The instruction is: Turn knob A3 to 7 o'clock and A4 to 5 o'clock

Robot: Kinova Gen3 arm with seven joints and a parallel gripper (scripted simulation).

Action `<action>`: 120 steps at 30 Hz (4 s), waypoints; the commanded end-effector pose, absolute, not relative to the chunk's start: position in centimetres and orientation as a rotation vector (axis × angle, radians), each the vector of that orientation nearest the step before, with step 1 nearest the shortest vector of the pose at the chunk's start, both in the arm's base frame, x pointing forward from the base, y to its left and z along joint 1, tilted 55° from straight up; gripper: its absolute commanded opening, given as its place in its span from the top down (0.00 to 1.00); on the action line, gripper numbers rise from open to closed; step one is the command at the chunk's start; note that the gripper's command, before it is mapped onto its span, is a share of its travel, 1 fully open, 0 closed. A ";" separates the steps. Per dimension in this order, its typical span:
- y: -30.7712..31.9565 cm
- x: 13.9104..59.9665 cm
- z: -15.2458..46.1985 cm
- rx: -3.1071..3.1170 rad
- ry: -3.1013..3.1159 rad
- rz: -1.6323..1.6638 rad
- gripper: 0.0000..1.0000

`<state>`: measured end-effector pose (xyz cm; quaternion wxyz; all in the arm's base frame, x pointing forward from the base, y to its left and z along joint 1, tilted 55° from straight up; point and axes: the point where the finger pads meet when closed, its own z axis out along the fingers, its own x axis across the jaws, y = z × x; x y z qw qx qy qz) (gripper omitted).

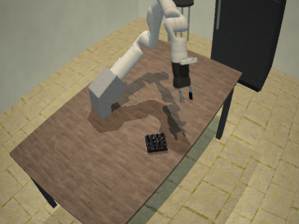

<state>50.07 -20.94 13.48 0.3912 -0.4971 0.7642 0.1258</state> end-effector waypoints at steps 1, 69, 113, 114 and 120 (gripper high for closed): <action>-20.3 50.1 13.0 -1.263 1.938 0.338 0.00; -12.4 47.9 2.3 -1.143 2.055 0.615 0.00; -6.9 45.5 -2.8 -1.083 2.111 0.778 0.00; -6.9 45.5 -2.8 -1.083 2.111 0.778 0.00; -6.9 45.5 -2.8 -1.083 2.111 0.778 0.00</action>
